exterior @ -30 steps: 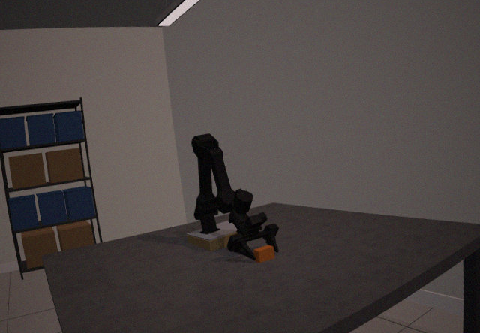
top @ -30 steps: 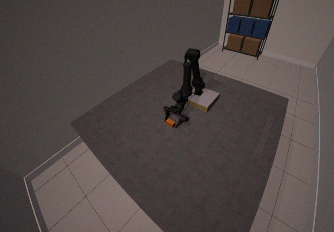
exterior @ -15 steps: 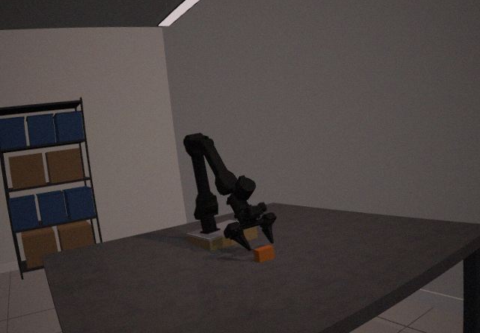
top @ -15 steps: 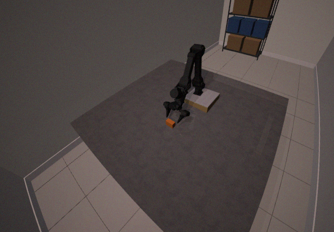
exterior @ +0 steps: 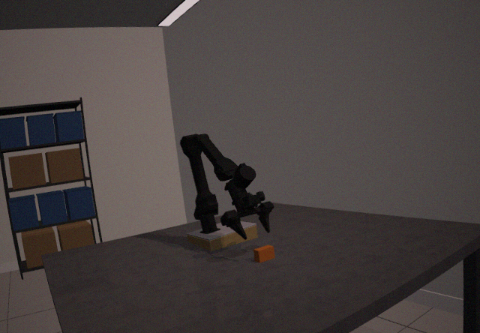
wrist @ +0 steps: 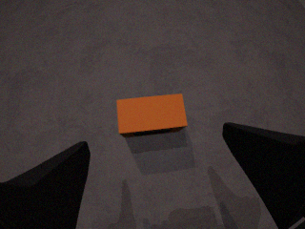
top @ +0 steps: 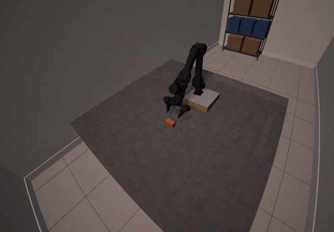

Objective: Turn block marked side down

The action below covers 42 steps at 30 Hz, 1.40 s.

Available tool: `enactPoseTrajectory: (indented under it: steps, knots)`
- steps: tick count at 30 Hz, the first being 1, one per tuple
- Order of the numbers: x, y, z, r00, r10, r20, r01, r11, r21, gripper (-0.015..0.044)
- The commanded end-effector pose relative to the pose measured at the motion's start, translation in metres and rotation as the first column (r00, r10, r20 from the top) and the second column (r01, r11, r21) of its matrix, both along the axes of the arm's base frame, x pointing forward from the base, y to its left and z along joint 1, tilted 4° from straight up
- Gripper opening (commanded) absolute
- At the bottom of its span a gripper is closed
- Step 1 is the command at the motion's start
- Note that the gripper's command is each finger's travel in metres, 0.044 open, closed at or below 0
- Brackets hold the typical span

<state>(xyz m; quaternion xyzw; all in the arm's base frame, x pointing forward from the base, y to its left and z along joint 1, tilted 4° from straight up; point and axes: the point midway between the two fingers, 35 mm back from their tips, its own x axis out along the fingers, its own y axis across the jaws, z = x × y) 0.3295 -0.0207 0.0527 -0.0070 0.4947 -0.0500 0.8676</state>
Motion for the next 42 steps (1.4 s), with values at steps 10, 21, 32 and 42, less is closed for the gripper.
enactPoseTrajectory:
  steps: [10,21,32,42]
  knots:
    - [0.039,-0.002,0.024,0.931,-0.023,-0.365,0.035,0.999,0.027,0.0440]
    - [0.047,-0.003,0.034,0.852,-0.027,-0.524,0.053,0.998,0.035,0.0440]
    - [0.044,-0.007,-0.001,0.851,-0.027,-0.524,0.053,0.998,0.034,0.0440]
    - [0.044,-0.007,-0.016,0.851,-0.027,-0.524,0.053,0.998,0.034,0.0440]
